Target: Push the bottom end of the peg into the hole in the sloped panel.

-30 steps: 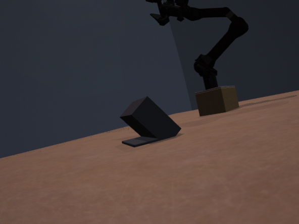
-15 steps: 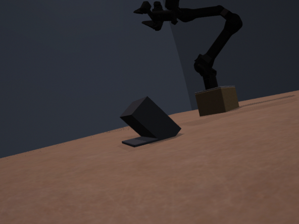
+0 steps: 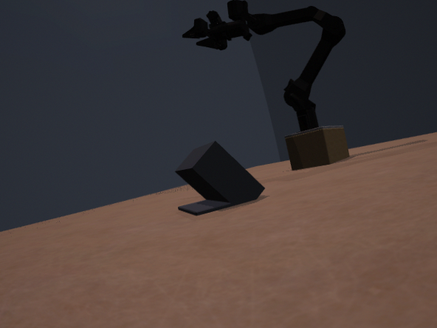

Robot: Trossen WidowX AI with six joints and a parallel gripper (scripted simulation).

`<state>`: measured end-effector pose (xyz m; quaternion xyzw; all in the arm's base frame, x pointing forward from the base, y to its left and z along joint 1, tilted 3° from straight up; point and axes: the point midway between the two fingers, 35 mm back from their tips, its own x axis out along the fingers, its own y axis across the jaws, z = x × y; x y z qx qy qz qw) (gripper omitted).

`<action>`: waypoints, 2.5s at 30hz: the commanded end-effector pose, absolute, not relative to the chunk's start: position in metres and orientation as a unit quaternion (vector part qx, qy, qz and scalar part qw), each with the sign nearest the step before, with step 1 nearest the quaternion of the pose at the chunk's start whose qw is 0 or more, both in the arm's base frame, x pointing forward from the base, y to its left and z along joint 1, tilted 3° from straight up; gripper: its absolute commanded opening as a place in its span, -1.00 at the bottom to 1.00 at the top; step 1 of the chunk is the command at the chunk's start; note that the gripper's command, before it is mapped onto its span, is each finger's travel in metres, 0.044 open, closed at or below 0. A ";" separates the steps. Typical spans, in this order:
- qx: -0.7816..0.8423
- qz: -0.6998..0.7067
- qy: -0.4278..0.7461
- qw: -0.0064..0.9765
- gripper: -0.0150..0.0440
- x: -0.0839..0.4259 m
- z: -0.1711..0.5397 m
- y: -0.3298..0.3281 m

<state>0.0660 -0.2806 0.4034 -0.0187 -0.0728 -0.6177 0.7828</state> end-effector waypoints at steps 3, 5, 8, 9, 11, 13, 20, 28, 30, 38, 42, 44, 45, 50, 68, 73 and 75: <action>-0.051 -0.608 0.016 0.792 1.00 0.081 0.381 -0.295; -0.062 -0.602 0.042 0.795 1.00 0.085 0.375 -0.298; -0.078 -0.590 0.082 0.800 1.00 0.093 0.364 -0.303; -0.081 -0.585 0.095 0.802 1.00 0.097 0.360 -0.304; -0.090 -0.573 0.121 0.806 1.00 0.103 0.351 -0.307; -0.098 -0.561 0.147 0.809 1.00 0.110 0.343 -0.309; -0.137 -0.513 0.230 0.815 1.00 0.130 0.316 -0.315; -0.192 -0.446 0.318 0.814 1.00 0.151 0.287 -0.317; -0.207 -0.429 0.338 0.812 1.00 0.155 0.280 -0.317; -0.266 -0.349 0.412 0.798 1.00 0.172 0.252 -0.314; -0.295 -0.305 0.445 0.789 1.00 0.179 0.238 -0.311; -0.310 -0.282 0.460 0.783 1.00 0.183 0.232 -0.310; -0.317 -0.270 0.467 0.780 1.00 0.185 0.228 -0.309; -0.354 -0.209 0.499 0.763 1.00 0.193 0.211 -0.304; -0.475 0.033 0.563 0.675 1.00 0.218 0.153 -0.279; -0.504 0.102 0.566 0.644 1.00 0.223 0.138 -0.271; -0.515 0.129 0.565 0.631 1.00 0.225 0.133 -0.267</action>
